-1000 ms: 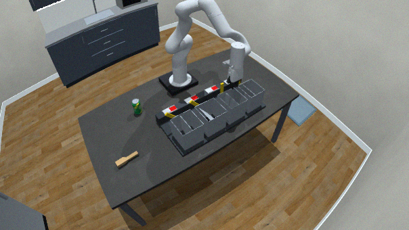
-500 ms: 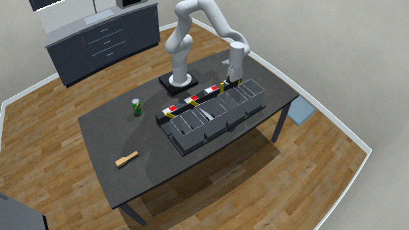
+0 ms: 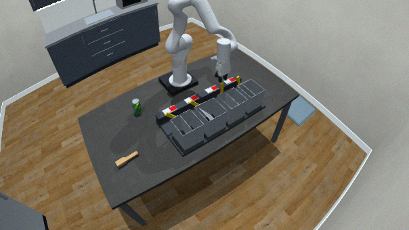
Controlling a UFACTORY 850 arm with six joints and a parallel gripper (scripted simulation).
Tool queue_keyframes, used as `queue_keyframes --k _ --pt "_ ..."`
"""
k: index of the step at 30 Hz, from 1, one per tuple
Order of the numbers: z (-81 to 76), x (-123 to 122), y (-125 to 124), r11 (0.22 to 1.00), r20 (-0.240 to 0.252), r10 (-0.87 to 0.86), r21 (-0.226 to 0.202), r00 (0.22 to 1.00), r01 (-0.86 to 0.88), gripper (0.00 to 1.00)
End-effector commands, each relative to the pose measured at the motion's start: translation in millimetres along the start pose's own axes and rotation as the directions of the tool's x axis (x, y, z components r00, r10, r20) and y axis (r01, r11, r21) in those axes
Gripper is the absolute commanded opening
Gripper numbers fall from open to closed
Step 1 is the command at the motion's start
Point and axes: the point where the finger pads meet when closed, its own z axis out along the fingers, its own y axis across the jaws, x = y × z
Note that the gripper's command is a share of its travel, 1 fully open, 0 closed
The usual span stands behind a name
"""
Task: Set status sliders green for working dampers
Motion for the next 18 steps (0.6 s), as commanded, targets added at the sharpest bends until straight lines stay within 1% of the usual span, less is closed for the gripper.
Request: queue_keyframes --k 1,18 --pt "-0.9 1.7 0.2 1.0 0.004 0.0 -0.002 1.0 0.0 0.39" --pt "0.5 1.7 0.2 1.0 0.004 0.0 -0.002 1.0 0.0 0.39"
